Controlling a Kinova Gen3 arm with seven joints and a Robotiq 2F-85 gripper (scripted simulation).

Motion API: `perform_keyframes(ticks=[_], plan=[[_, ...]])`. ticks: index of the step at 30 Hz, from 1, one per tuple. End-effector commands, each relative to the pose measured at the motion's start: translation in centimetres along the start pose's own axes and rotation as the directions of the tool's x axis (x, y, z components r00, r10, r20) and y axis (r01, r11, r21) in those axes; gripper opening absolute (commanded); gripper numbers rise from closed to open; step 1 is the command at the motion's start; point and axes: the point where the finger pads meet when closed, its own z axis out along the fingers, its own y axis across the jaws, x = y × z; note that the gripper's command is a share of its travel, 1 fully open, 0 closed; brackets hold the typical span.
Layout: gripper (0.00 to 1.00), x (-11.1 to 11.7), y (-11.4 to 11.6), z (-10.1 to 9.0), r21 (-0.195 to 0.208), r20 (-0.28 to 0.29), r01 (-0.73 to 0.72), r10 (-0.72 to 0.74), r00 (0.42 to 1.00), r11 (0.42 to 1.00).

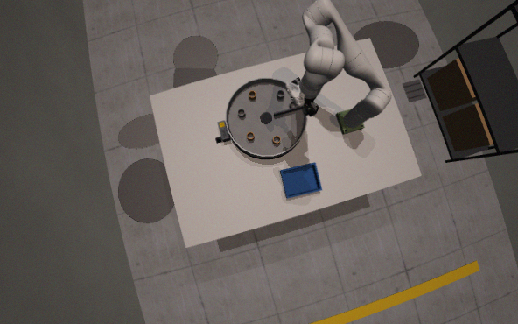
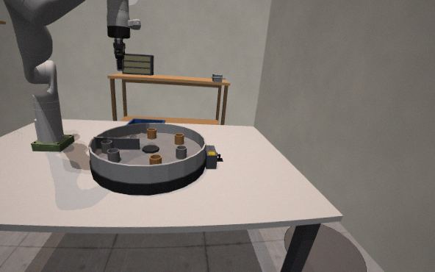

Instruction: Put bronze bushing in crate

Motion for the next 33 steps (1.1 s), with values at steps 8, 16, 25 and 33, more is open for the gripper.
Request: perform_keyframes(ticks=[8,16,25,33], plan=[[1.0,-1.7,1.7,0.9,0.003,0.002,-0.007,0.007,1.0,1.0],[1.0,-4.0,3.7,2.1,0.003,0.003,-0.006,0.006,1.0,1.0],[1.0,-5.2,4.8,2.8,0.002,-0.001,-0.015,0.015,1.0,1.0],[1.0,-7.5,6.8,4.0,0.002,0.0,-0.014,0.014,1.0,1.0]])
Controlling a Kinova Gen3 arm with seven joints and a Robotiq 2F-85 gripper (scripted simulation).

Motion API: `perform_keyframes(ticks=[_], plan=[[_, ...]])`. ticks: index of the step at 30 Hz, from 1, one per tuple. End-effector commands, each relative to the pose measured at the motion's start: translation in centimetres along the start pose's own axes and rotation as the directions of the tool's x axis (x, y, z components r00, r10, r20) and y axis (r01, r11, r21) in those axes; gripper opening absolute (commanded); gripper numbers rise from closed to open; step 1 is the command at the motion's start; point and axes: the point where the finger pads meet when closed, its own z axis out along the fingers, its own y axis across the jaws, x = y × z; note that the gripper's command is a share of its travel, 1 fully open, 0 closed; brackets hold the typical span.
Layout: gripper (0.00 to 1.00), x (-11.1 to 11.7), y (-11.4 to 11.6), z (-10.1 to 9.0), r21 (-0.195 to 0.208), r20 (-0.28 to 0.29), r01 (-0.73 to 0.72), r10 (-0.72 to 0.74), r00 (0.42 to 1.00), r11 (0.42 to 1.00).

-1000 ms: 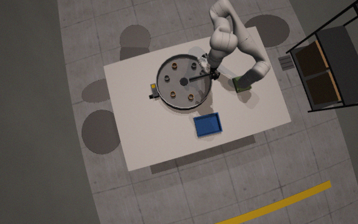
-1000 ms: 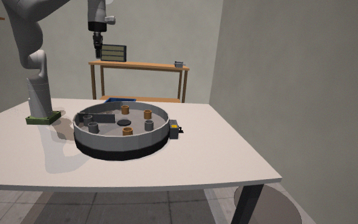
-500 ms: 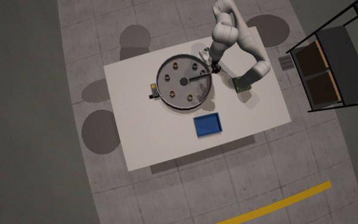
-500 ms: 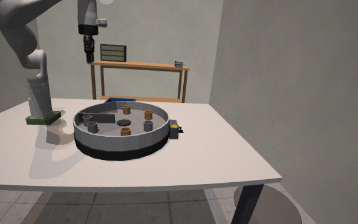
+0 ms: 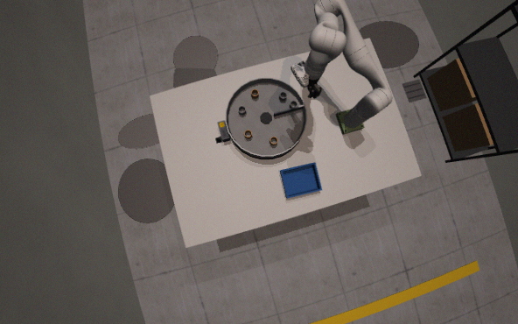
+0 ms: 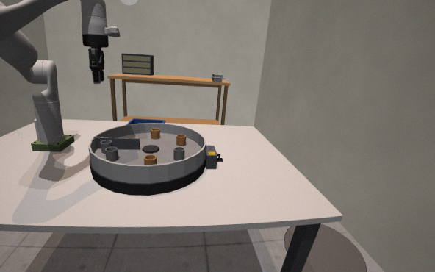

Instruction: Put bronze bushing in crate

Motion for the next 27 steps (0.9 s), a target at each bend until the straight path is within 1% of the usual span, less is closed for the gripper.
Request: perform_keyframes(ticks=[1,7,12,24,27], plan=[[1.0,-0.5,0.7,0.2,0.001,-0.001,-0.006,0.006,1.0,1.0],[1.0,-0.5,0.7,0.2,0.001,-0.001,-0.006,0.006,1.0,1.0],[1.0,-4.2,3.7,2.1,0.004,0.002,-0.01,0.01,1.0,1.0],[1.0,-4.2,3.7,2.1,0.004,0.002,-0.01,0.01,1.0,1.0],[1.0,-4.7,4.1,2.3,0.011,0.009,0.001,-0.002,1.0,1.0]])
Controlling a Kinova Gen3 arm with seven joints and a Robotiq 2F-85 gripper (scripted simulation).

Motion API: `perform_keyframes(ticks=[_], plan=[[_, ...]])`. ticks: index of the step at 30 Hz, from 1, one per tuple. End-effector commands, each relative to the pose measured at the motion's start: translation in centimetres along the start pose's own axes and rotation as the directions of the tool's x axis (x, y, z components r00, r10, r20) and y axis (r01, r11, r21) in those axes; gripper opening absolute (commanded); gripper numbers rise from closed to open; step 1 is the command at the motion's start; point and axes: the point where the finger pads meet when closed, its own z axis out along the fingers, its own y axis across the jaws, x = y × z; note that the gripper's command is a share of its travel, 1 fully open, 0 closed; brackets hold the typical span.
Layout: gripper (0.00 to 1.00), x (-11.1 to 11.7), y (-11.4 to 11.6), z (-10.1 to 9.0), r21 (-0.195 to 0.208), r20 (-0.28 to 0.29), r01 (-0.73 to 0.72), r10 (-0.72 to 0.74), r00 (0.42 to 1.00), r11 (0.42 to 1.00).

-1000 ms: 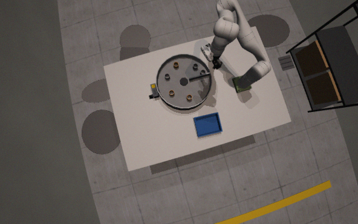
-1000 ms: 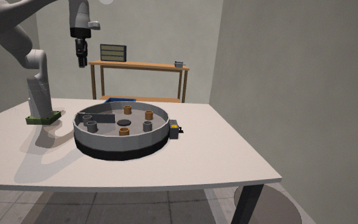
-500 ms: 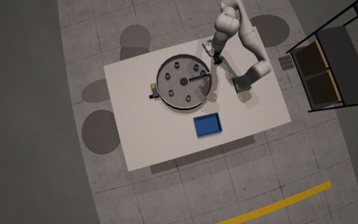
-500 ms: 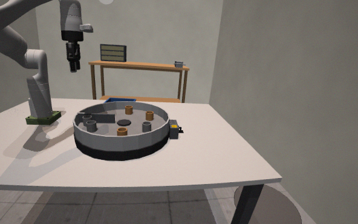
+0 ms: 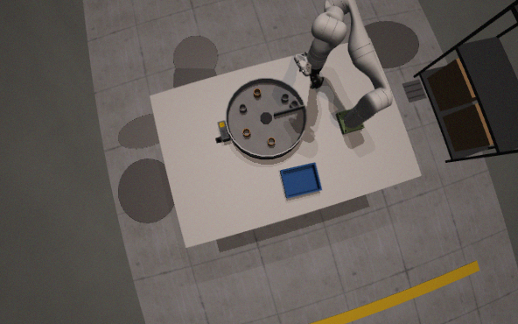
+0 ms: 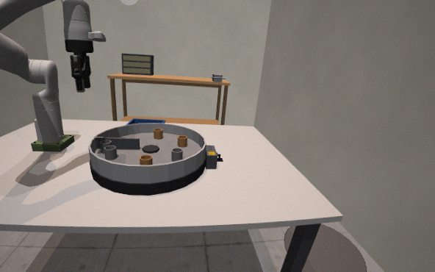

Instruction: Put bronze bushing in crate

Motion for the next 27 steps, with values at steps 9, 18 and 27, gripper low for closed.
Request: perform_keyframes(ticks=[9,18,27], plan=[[1.0,-1.03,0.96,0.48,0.0,0.013,0.018,-0.018,1.0,1.0],[1.0,-0.88,0.69,0.32,0.005,0.009,0.015,-0.015,1.0,1.0],[1.0,-0.88,0.69,0.32,0.005,0.009,0.015,-0.015,1.0,1.0]])
